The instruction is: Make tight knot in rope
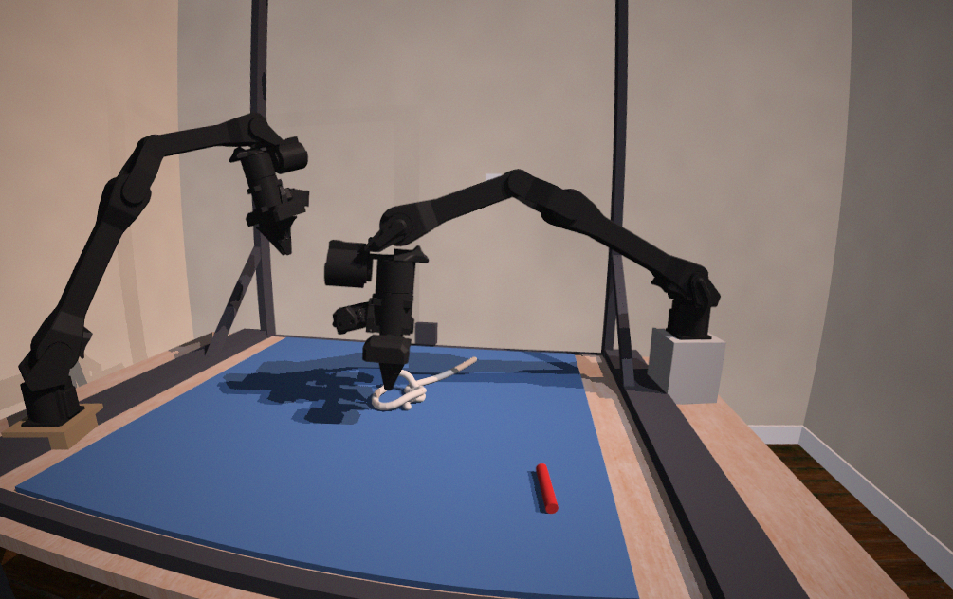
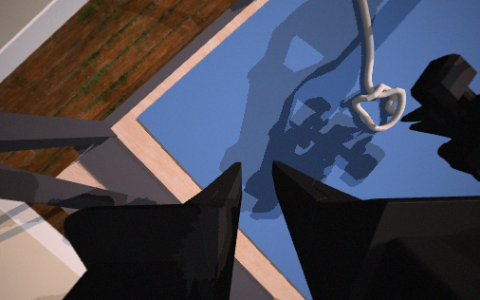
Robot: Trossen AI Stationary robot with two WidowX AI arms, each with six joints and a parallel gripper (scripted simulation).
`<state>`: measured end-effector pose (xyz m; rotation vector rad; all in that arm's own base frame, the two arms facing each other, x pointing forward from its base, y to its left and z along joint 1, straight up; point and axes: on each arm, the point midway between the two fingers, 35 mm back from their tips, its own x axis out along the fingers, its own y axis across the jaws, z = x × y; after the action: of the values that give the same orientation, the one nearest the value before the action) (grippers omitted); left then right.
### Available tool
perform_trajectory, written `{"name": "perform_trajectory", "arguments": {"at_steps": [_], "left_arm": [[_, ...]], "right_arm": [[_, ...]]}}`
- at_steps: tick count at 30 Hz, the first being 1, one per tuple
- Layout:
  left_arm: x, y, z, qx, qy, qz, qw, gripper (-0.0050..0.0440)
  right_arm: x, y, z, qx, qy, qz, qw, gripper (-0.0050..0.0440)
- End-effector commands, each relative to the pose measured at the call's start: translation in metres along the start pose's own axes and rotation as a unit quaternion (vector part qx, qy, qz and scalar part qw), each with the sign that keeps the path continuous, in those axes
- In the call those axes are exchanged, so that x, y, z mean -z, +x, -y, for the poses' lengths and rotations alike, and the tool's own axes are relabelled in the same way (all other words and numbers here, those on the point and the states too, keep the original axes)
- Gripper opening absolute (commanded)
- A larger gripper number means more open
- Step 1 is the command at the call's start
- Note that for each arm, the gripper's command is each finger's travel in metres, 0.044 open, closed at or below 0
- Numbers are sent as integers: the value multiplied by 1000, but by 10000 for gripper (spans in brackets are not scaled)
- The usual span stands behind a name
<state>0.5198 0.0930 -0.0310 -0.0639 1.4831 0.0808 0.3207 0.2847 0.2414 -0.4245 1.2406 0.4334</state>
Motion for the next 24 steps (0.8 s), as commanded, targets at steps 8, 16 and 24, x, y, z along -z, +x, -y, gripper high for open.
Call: {"name": "perform_trajectory", "arguments": {"at_steps": [8, 16, 24], "left_arm": [[-7, -4, -1, -1, 3, 14, 1000, 100], [-7, -2, -1, -1, 3, 14, 1000, 100], [-7, 6, -1, -1, 3, 12, 1000, 100]], "right_arm": [[-1, -11, 2, -1, 3, 15, 1000, 100], [-1, -11, 2, -1, 3, 15, 1000, 100], [-1, -11, 2, -1, 3, 15, 1000, 100]]}}
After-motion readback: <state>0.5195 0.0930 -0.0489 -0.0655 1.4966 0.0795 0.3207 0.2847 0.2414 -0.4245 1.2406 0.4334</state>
